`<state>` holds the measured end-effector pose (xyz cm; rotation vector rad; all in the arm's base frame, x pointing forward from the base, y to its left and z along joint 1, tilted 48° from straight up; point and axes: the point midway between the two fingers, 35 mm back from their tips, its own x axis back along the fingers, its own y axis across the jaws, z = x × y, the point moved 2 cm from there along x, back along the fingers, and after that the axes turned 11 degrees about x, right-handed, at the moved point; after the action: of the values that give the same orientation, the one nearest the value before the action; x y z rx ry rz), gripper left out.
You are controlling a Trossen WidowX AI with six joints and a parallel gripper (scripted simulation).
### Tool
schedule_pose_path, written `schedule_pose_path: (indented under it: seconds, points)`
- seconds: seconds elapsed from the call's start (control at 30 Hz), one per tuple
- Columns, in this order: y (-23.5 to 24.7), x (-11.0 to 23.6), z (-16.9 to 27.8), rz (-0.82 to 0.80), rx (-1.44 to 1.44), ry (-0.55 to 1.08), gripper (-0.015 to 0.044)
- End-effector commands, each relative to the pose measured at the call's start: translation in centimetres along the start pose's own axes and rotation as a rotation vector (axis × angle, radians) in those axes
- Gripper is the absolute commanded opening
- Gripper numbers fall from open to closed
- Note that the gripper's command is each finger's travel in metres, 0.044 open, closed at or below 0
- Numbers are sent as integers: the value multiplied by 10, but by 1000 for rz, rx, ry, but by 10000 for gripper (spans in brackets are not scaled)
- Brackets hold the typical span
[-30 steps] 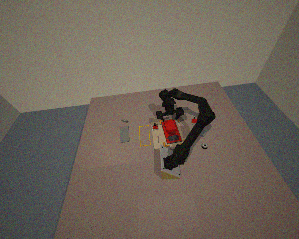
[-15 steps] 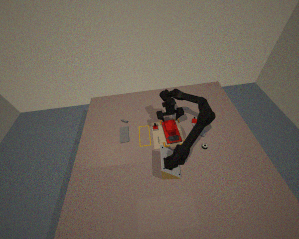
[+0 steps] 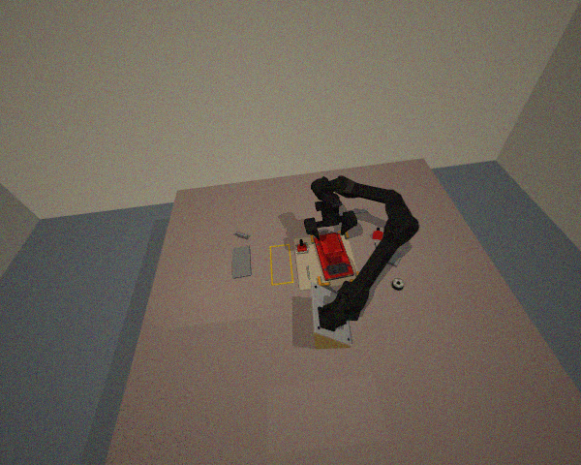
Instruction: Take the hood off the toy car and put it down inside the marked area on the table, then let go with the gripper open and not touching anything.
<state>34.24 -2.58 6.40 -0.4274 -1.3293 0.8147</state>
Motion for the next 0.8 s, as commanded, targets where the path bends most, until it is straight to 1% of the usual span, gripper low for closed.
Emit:
schedule_pose_path:
  seconds: [0.0,0.77]
  points:
    - [0,-4,1,5,4,3,440]
    - [0,-23,1,7,4,4,440]
